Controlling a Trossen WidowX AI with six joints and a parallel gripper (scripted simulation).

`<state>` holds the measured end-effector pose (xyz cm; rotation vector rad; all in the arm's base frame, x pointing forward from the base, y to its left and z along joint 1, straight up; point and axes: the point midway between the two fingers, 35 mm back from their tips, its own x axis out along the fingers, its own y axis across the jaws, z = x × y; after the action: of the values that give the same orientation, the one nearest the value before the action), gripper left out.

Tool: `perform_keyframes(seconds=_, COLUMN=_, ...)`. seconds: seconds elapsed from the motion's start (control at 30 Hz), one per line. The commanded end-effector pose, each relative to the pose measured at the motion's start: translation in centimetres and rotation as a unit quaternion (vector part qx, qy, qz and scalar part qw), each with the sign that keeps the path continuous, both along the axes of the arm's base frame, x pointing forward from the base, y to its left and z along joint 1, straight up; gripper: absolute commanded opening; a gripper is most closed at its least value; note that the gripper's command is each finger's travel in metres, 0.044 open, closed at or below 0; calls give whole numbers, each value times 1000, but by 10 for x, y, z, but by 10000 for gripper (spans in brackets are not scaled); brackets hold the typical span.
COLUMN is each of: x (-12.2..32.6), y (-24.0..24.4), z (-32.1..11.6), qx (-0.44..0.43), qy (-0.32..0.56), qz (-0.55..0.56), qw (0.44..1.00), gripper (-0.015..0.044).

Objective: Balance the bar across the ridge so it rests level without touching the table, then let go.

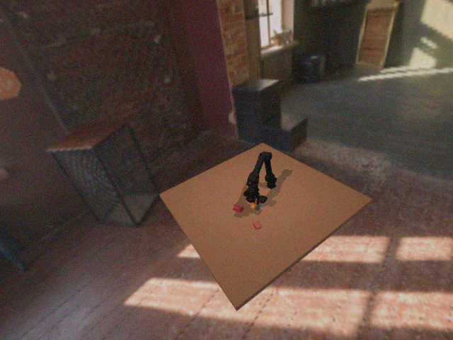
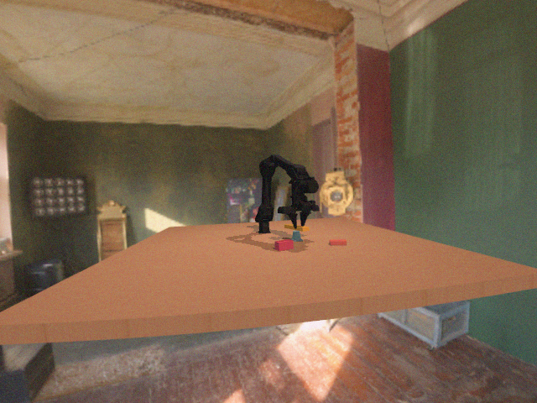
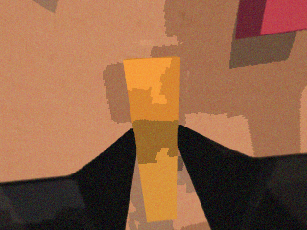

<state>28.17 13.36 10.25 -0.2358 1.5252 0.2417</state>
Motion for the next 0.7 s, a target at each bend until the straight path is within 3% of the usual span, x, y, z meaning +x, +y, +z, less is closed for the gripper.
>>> perform_keyframes(seconds=0.0, x=-1, y=1, z=-1, qx=2, qy=2, qz=-2, qw=1000, gripper=0)
perform_keyframes(seconds=0.67, x=-1, y=1, z=-3, qx=2, qy=2, qz=-2, qw=1000, gripper=0)
